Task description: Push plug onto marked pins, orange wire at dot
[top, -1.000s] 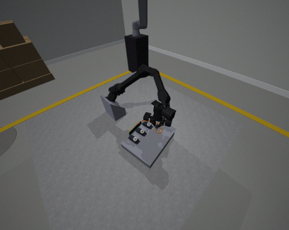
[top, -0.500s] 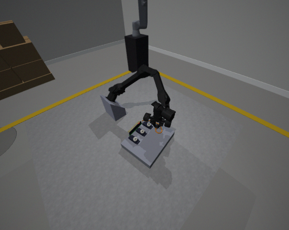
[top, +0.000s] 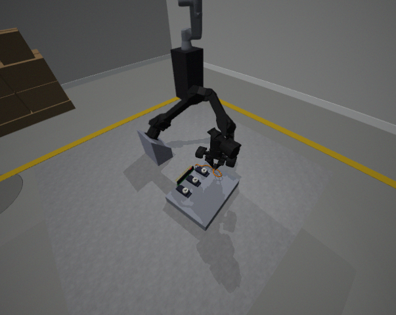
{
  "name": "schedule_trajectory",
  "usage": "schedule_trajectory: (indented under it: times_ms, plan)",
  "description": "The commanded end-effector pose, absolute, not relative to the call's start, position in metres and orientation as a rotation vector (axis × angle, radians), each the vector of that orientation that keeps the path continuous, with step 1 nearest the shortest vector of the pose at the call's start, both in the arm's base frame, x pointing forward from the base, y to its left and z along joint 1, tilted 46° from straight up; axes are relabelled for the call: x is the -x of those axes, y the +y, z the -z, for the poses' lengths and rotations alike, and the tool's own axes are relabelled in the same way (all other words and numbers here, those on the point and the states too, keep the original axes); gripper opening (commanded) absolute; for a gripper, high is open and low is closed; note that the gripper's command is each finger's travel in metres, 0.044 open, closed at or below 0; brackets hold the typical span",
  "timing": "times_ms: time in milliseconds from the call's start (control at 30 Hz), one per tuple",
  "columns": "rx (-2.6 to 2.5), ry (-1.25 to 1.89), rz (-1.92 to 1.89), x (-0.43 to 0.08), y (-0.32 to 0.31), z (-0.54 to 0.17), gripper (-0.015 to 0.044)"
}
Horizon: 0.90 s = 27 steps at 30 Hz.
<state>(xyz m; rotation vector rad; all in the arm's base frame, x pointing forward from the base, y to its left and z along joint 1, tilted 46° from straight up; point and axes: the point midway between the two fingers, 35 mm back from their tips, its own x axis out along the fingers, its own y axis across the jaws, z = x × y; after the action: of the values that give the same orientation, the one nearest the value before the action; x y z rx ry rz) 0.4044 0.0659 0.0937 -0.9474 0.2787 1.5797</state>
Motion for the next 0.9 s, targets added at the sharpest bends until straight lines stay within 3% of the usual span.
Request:
schedule_trajectory:
  times_ms: [0,867]
  plan:
    - [0.883,0.342,-1.555,-0.397,0.059,-0.092,0.0]
    - [0.176,0.959,-1.191,-0.313,0.017,-0.055,0.0]
